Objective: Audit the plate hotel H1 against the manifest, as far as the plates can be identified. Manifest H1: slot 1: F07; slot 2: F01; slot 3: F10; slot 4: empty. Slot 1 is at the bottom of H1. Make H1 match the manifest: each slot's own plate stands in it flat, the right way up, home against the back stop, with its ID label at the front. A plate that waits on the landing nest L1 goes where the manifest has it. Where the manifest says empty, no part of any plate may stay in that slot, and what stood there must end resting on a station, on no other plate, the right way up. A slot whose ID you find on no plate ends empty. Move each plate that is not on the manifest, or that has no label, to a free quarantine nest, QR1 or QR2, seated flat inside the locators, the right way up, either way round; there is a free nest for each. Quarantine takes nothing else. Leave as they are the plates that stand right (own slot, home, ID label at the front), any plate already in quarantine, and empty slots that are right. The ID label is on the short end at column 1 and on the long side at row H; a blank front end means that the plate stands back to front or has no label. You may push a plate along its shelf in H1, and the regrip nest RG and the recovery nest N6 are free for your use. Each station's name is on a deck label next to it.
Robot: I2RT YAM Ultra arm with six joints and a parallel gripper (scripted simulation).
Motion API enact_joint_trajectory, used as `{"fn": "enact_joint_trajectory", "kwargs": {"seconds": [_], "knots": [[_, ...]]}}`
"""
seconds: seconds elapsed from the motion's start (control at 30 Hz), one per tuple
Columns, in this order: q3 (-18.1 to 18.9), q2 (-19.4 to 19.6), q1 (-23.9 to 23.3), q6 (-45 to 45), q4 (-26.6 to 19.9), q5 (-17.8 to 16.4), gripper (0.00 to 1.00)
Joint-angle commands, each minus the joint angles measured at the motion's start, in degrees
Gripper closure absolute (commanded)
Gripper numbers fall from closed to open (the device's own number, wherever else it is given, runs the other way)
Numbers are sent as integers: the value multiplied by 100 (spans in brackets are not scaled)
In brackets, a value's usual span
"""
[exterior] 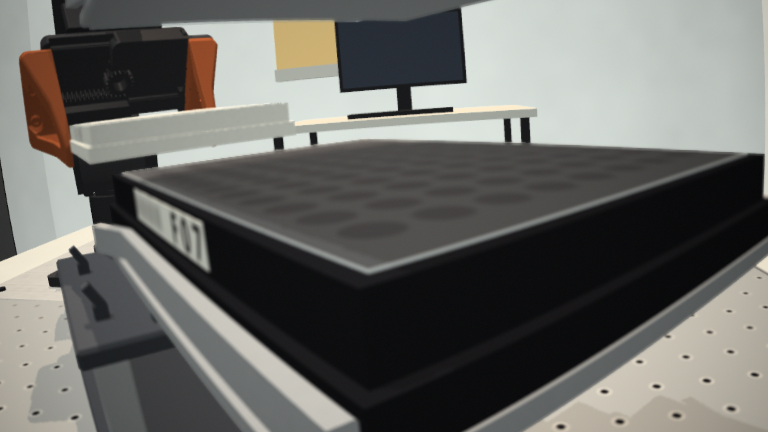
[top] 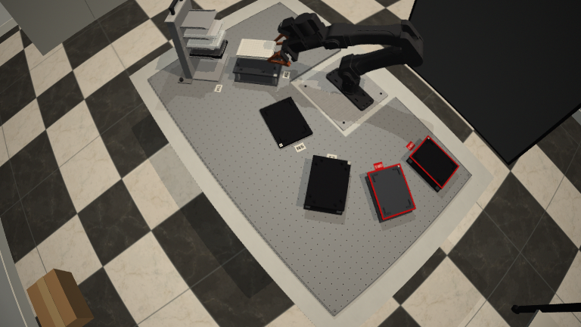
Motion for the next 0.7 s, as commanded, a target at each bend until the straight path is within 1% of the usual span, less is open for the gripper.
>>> {"fn": "enact_joint_trajectory", "kwargs": {"seconds": [0.0,0.13,0.17,0.27,0.33,0.43,0.5,0.57,0.67], "knots": [[-45,80,16,-16,254,10,14],[-23,83,17,-16,283,10,14],[65,-114,18,-15,285,11,14],[-130,-62,18,-16,338,11,14],[-57,-34,18,-15,359,11,14],[-166,36,19,-15,405,11,14],[-129,73,19,-15,429,11,14],[-178,138,20,-15,461,12,14],[-209,53,20,-15,487,12,14]]}}
